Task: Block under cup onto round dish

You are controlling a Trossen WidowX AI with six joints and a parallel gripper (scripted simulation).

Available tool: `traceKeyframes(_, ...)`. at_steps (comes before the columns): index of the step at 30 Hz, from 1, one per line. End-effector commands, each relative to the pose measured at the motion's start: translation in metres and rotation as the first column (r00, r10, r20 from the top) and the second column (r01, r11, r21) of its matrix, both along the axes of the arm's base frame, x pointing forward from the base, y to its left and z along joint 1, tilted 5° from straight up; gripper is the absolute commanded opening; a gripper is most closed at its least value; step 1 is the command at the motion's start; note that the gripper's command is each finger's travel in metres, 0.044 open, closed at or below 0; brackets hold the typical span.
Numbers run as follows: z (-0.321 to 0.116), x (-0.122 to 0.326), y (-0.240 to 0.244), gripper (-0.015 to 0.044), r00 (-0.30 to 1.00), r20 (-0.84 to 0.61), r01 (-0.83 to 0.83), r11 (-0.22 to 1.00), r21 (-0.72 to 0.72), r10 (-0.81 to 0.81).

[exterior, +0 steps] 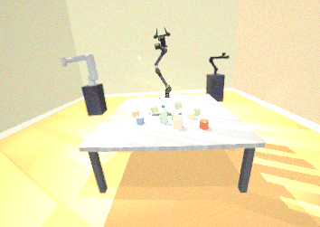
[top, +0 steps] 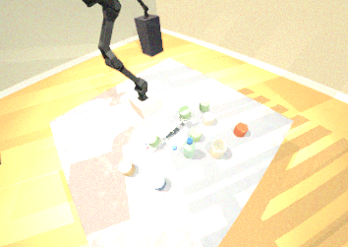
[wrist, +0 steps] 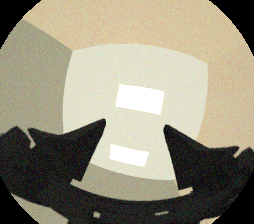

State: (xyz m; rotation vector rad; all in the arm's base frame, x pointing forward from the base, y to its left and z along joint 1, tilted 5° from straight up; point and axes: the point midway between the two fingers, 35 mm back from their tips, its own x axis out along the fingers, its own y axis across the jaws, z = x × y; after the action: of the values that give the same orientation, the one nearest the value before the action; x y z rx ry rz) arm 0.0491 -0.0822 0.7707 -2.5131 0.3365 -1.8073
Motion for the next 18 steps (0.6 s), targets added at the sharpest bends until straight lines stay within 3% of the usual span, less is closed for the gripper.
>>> traceKeyframes(1, 0.0, 0.0, 0.0, 0.0426, 1.0, 0.0, 0.002, 1.0, -0.001, -0.002)
traceKeyframes(18, -0.011, -0.012, 0.063, 0.044, 0.948, 0.055, 0.314, 0.903, -0.294, -0.312)
